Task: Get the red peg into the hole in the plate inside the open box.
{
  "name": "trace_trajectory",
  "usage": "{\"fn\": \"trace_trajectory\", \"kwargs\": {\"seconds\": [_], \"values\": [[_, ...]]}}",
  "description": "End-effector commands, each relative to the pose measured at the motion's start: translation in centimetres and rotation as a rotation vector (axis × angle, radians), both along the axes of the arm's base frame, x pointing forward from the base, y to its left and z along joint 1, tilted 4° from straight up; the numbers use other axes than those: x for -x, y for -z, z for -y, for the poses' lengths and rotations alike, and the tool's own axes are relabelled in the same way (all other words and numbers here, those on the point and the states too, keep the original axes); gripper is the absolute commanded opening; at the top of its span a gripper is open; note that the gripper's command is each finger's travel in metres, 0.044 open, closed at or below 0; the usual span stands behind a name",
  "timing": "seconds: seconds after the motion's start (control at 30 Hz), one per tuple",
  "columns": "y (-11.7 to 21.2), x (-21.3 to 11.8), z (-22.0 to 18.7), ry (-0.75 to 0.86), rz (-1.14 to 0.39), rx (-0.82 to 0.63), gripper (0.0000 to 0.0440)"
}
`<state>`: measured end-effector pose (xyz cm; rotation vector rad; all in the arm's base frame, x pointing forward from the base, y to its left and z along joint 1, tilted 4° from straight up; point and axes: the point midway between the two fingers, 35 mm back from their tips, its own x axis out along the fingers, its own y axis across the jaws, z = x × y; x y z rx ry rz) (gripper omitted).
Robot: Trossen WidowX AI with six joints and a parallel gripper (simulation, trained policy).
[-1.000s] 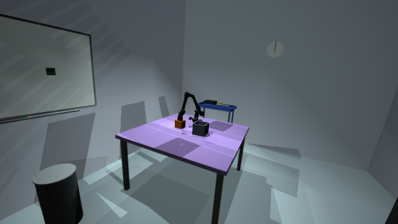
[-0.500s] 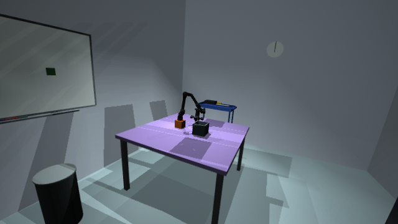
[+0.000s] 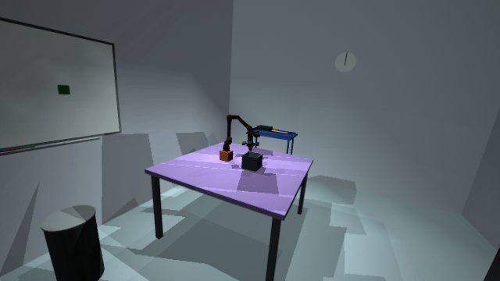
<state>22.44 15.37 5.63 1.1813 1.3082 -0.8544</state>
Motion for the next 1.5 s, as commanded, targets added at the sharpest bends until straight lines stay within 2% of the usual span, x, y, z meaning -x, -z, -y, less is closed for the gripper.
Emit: {"fn": "trace_trajectory", "kwargs": {"seconds": [0.0,0.37,0.6,1.47], "values": [[-1.4,-0.8,0.2,-0.008,0.035,-0.004,0.0000],[-6.0,-3.5,2.4,-0.019,0.134,0.018,0.0000],[-7.9,-4.9,4.8,-0.006,0.164,0.058,0.0000],[-8.2,-7.6,13.1,0.045,0.110,0.174,0.0000]]}}
